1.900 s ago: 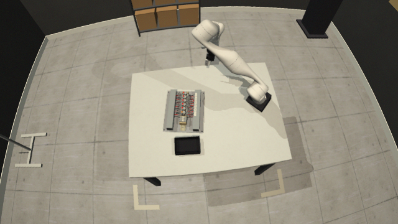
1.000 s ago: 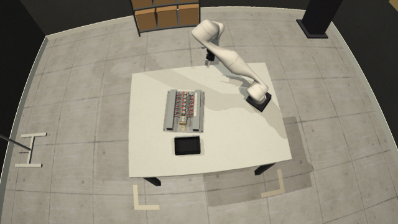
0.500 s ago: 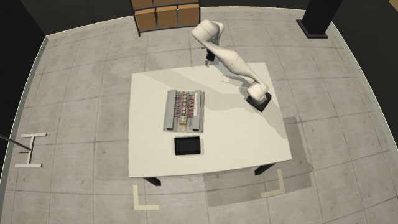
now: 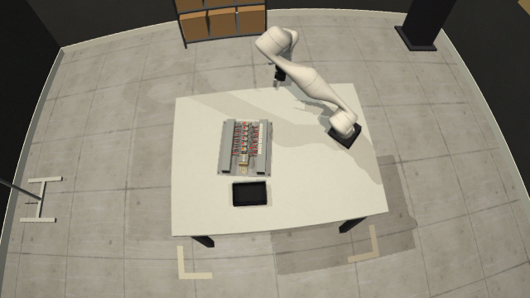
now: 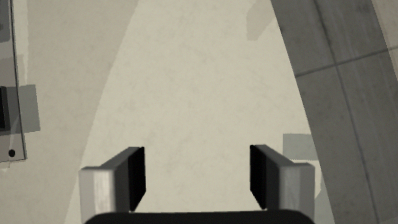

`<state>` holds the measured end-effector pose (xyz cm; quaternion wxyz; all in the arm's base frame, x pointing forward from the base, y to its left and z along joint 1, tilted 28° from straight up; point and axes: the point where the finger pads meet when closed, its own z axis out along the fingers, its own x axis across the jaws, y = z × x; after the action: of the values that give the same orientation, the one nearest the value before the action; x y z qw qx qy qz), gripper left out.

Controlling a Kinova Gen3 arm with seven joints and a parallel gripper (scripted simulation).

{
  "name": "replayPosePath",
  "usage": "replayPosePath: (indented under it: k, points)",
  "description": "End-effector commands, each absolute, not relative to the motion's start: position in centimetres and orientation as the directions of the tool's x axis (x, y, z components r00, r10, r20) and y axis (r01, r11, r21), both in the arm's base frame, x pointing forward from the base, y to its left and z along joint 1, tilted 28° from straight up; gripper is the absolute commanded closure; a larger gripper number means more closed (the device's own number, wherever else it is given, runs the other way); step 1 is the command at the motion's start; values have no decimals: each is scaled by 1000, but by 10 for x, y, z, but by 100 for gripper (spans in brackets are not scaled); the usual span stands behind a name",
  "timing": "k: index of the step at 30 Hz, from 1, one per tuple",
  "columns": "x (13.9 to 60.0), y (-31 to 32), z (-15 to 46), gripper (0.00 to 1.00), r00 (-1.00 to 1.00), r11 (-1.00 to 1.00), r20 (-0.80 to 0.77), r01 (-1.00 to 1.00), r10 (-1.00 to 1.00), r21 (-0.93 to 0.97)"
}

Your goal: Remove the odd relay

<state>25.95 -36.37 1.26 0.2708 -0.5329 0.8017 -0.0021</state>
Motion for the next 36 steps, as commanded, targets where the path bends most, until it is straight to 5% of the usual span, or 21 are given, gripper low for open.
replayPosePath:
  k: [1, 36]
  points:
    - [259, -364, 13, 2, -286, 432, -431, -853, -856, -293]
    - [274, -357, 20, 2, -206, 350, -404, -879, -891, -324]
